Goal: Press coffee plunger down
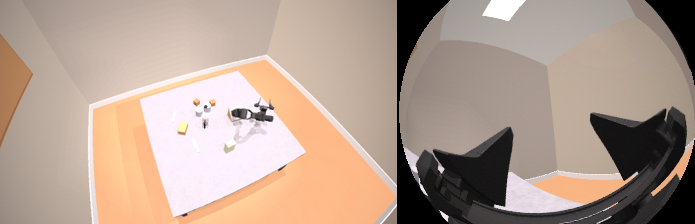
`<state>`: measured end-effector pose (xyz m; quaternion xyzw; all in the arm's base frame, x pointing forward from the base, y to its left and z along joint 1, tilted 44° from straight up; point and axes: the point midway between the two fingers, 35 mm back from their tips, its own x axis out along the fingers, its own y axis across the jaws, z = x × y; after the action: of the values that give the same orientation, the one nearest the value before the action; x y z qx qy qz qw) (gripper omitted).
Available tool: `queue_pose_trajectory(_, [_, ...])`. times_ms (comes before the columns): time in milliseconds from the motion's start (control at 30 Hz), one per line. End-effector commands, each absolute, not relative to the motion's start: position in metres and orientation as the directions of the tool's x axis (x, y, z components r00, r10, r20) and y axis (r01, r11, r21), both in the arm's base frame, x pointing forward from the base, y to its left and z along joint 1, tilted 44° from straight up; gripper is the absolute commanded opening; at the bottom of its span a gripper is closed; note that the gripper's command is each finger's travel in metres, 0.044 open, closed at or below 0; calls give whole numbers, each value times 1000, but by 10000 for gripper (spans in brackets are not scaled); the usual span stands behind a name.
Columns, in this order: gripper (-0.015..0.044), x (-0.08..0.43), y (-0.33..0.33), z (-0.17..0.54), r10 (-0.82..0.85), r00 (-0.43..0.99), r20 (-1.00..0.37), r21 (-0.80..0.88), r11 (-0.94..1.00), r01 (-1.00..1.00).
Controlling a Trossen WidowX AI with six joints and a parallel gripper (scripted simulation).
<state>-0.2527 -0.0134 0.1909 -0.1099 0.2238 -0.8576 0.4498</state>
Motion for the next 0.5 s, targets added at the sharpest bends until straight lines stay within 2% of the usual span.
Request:
queue_pose_trajectory(0, [426, -253, -12, 191, -818, -575, -13, -481, -499, 721])
queue_pose_trajectory(200, [440, -258, 21, 197, -729, -684, -27, -447, -603, 660])
queue_pose_trajectory(467, [440, -246, 128, 215, -358, -930, -79, -378, -853, 361])
